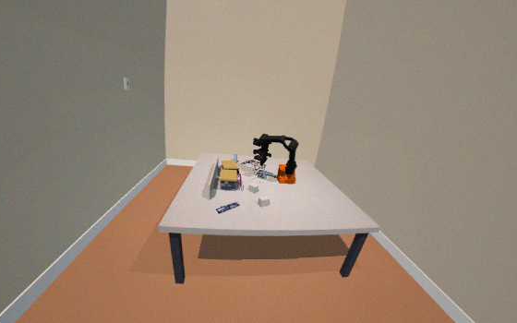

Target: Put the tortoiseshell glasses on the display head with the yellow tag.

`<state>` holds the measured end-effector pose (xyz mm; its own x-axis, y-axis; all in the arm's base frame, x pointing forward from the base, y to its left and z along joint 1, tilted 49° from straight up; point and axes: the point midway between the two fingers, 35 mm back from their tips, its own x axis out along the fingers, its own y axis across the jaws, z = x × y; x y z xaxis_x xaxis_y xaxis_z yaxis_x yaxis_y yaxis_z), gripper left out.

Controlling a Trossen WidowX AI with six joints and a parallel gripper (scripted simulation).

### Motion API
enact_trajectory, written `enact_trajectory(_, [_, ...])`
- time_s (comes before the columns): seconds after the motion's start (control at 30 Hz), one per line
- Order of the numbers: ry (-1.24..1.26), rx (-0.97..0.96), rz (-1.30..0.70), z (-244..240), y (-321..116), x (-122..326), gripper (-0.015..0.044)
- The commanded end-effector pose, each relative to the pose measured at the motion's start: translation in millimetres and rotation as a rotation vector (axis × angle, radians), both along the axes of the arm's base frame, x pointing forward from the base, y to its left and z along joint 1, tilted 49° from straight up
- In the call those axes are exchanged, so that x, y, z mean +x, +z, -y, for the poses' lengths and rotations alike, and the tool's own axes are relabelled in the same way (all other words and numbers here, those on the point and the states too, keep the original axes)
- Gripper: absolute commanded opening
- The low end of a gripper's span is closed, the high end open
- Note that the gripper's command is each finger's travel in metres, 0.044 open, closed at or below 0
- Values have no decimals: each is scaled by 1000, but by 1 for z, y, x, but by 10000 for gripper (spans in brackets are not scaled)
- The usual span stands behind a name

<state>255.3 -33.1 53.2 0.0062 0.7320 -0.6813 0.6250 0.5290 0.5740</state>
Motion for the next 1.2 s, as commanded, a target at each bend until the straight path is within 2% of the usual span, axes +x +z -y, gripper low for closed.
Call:
enact_trajectory(0.0, [-81,-11,-19,3,12,-2,0])
enact_trajectory(0.57, [-463,-21,-118,5,60,-17,0])
enact_trajectory(1.17, [-855,51,-210,0,100,-40,0])
